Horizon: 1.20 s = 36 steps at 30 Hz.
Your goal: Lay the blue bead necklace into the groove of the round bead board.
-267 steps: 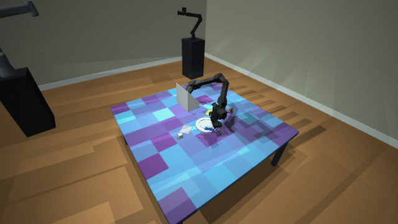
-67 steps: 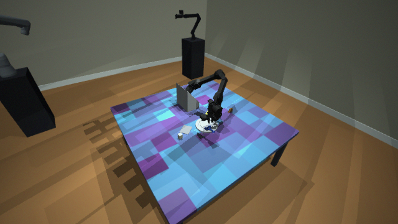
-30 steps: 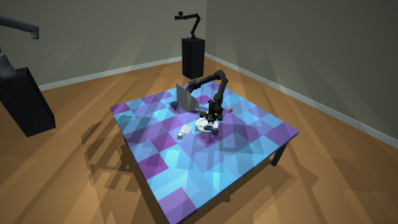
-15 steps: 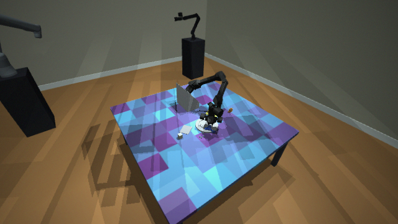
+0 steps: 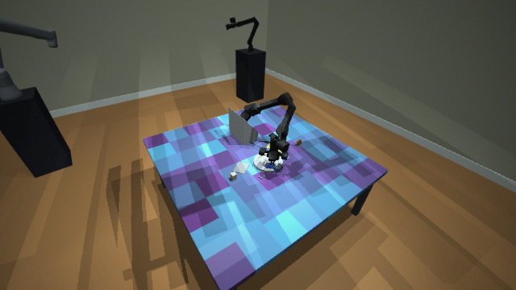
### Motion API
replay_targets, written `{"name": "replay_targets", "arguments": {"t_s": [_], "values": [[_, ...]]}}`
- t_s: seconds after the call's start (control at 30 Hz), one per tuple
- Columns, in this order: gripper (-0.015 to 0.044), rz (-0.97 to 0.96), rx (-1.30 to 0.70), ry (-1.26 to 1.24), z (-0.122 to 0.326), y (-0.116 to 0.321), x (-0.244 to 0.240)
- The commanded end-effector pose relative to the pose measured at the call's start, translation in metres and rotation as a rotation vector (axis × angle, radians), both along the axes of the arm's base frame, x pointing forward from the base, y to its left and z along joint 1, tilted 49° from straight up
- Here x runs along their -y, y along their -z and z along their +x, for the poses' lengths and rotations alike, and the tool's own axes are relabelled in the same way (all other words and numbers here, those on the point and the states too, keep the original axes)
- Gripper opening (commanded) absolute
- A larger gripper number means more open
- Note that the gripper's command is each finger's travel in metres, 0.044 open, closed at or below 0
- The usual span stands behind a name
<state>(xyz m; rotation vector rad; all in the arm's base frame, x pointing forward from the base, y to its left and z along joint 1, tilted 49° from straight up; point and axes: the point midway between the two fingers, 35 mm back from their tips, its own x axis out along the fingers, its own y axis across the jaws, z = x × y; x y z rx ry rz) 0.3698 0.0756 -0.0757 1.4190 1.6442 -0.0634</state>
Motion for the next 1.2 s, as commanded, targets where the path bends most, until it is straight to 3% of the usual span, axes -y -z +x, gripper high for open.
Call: {"name": "replay_targets", "arguments": {"t_s": [0.0, 1.17], "values": [[0.0000, 0.000, 0.001, -0.001, 0.000, 0.000, 0.000], [0.0000, 0.004, -0.006, 0.001, -0.003, -0.016, 0.018]]}}
